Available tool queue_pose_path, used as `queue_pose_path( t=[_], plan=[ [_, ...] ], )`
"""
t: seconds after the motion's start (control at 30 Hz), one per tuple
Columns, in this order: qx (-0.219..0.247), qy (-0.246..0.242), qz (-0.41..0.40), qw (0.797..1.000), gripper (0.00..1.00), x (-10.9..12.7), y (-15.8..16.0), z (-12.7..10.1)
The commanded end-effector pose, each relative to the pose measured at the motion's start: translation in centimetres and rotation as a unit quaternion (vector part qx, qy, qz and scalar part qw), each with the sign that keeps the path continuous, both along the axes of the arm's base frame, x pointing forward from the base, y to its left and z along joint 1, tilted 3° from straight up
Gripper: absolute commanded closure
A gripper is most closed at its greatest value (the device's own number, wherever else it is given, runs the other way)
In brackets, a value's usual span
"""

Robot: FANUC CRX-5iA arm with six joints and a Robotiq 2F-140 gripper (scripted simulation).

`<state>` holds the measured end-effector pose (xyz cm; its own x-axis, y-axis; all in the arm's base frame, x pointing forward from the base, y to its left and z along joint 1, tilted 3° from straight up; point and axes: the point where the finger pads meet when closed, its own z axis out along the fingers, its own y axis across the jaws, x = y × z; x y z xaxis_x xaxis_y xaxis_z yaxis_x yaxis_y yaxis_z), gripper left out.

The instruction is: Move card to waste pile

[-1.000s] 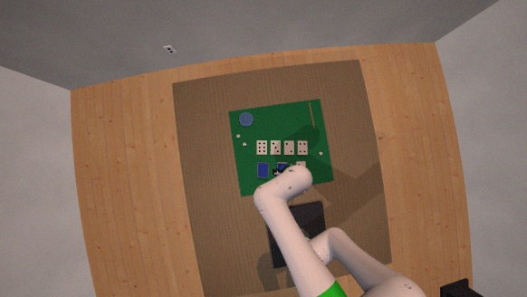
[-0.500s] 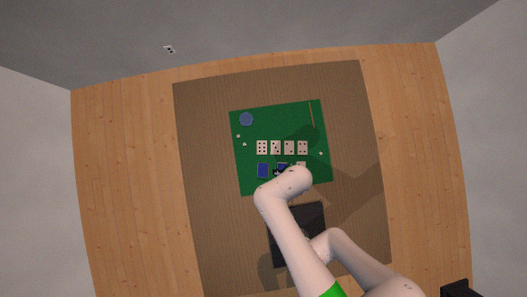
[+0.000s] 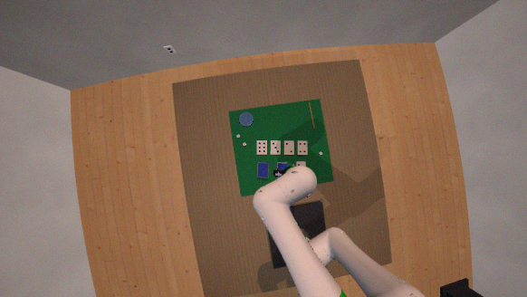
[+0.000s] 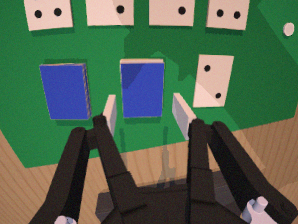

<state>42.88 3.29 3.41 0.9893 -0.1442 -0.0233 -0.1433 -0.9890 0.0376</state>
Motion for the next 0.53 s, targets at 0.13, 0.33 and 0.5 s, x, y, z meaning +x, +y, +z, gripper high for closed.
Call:
queue_pose_path(
  t=[0.13, 0.33, 0.5],
  plan=[
    [0.000, 0.000, 0.000, 1.000, 0.50, 0.06, 0.09, 2.46],
    [0.000, 0.000, 0.000, 1.000, 0.50, 0.06, 0.09, 2.46],
    [0.000, 0.000, 0.000, 1.000, 0.50, 0.06, 0.09, 2.46]
  ],
)
